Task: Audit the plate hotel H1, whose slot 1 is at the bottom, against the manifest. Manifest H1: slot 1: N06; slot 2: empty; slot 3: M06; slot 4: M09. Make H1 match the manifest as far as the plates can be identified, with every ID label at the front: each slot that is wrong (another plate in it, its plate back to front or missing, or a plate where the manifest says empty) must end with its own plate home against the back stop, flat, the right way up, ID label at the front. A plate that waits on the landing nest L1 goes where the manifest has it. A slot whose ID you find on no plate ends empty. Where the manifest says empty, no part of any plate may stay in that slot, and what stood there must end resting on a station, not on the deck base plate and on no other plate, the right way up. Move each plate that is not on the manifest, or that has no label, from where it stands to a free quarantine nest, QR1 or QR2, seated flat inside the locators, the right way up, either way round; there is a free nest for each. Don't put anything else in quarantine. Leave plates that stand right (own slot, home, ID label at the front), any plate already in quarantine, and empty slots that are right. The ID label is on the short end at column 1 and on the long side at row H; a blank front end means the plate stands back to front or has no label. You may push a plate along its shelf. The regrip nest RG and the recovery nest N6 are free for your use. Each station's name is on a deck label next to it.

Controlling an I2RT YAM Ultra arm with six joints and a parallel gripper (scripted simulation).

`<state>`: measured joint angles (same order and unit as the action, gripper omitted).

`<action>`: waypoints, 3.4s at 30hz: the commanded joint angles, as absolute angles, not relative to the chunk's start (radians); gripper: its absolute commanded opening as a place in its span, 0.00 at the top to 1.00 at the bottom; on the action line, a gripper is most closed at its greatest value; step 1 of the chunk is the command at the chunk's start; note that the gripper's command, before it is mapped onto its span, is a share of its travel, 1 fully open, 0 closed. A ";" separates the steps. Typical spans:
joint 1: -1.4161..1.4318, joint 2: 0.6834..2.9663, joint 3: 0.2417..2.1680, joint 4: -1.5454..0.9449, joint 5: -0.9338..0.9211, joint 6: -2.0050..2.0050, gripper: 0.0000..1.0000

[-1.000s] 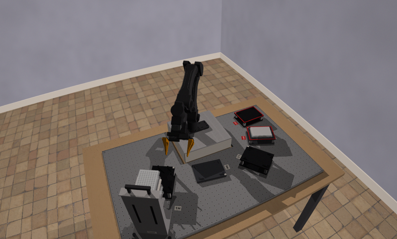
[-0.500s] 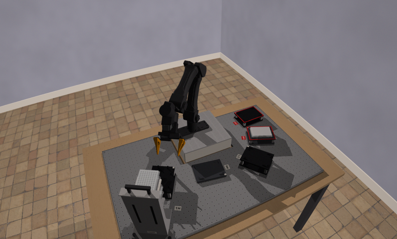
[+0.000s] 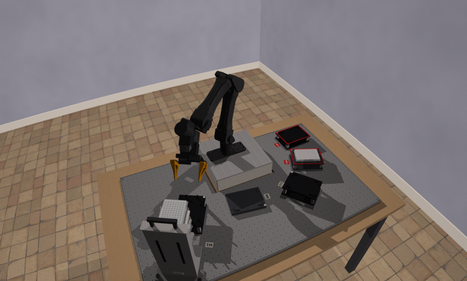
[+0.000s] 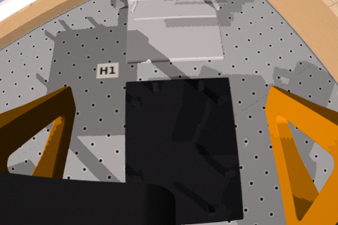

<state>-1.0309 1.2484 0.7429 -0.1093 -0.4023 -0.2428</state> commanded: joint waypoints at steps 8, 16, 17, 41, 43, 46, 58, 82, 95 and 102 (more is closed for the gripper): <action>-1.082 1.252 0.806 -0.111 -0.496 -0.310 0.00; -1.090 1.254 0.808 -0.112 -0.496 -0.310 0.00; -1.090 1.254 0.808 -0.112 -0.496 -0.310 0.00; -1.090 1.254 0.808 -0.112 -0.496 -0.308 0.00; -1.089 1.292 0.746 -0.075 -0.496 -0.309 0.00; -1.089 1.303 0.714 -0.034 -0.496 -0.309 0.00; -1.088 1.294 0.702 0.045 -0.496 -0.307 0.00; -1.087 1.313 0.704 0.049 -0.496 -0.307 0.00; -1.087 1.313 0.704 0.049 -0.496 -0.307 0.00; -1.087 1.313 0.704 0.049 -0.496 -0.307 0.00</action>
<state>-1.0912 1.3190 0.6712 0.0280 -0.4843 -0.3016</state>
